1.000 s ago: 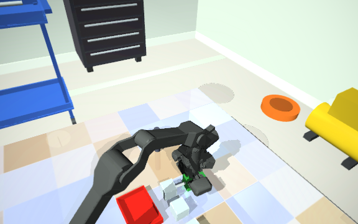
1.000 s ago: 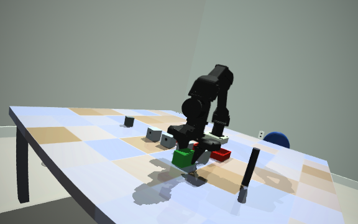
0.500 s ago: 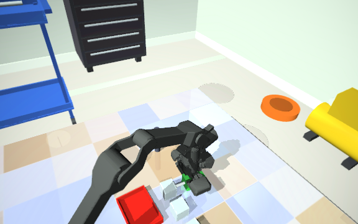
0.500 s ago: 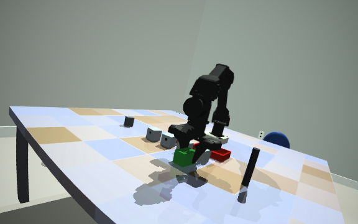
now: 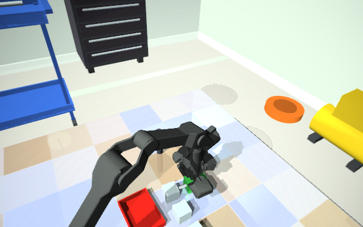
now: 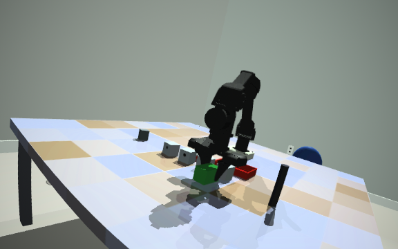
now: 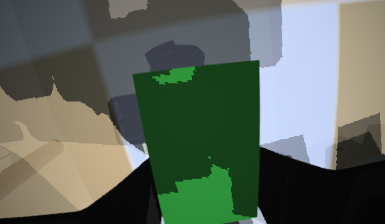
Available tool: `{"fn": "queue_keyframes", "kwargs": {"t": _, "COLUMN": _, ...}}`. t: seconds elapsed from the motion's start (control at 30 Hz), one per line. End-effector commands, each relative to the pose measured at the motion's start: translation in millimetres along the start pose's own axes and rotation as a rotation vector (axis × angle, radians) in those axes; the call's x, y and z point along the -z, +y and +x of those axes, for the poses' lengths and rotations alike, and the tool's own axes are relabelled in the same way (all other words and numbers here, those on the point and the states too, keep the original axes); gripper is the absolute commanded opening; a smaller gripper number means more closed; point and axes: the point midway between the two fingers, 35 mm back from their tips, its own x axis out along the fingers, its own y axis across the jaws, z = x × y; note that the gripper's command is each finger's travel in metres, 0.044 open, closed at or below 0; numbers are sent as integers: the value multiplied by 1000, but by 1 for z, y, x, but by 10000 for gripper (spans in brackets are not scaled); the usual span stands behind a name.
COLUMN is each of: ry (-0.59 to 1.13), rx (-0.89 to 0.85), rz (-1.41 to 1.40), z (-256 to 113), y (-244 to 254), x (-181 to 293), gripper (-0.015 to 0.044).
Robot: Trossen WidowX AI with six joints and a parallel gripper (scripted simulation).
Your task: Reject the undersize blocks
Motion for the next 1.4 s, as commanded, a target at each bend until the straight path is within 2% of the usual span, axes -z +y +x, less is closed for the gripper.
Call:
{"fn": "queue_keyframes", "kwargs": {"t": 0.0, "ry": -15, "rx": -5, "rz": 5, "z": -4, "y": 1, "x": 0, "gripper": 0}}
{"fn": "queue_keyframes", "kwargs": {"t": 1.37, "ry": -17, "rx": -5, "rz": 5, "z": -6, "y": 1, "x": 15, "gripper": 0}}
